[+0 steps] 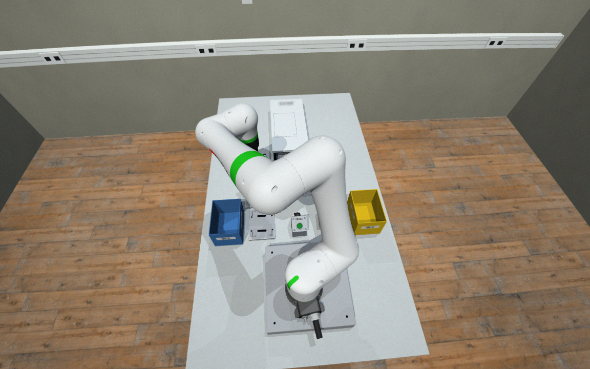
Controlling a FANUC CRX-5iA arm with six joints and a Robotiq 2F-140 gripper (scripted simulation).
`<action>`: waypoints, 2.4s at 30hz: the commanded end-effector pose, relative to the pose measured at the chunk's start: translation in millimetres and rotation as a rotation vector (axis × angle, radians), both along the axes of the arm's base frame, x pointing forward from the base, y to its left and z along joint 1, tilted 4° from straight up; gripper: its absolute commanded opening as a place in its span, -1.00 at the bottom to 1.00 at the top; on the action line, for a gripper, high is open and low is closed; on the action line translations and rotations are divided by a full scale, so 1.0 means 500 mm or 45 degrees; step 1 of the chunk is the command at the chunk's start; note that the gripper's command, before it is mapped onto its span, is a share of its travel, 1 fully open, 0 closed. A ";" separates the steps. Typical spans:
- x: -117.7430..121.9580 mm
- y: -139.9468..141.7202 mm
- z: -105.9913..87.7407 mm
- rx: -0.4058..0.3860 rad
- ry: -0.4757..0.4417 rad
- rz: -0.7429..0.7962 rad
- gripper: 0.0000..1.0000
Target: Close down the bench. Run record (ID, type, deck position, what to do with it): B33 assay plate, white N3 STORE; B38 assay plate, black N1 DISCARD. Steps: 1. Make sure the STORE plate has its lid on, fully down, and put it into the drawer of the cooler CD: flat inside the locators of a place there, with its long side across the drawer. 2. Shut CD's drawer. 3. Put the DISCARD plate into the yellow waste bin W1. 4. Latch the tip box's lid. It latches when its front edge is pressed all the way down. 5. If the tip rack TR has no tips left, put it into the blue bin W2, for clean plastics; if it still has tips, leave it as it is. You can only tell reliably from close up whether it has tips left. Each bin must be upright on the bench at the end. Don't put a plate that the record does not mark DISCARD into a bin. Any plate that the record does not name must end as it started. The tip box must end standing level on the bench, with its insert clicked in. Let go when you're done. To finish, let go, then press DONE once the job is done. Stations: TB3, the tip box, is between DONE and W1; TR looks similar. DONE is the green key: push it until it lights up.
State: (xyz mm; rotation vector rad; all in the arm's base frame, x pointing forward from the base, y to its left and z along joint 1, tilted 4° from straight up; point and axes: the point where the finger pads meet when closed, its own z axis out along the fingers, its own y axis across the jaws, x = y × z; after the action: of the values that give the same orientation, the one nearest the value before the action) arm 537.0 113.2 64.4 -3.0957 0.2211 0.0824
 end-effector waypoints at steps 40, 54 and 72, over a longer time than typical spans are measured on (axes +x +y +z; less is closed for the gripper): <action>0.046 -0.099 0.029 0.042 -0.037 0.847 -0.80; 0.072 -0.157 0.026 0.067 -0.057 1.355 -0.80; 0.107 -0.235 0.021 0.098 -0.083 1.997 -0.80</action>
State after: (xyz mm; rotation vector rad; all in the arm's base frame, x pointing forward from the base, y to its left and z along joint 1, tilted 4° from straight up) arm 584.3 8.0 74.5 -2.4812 -1.8479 0.0269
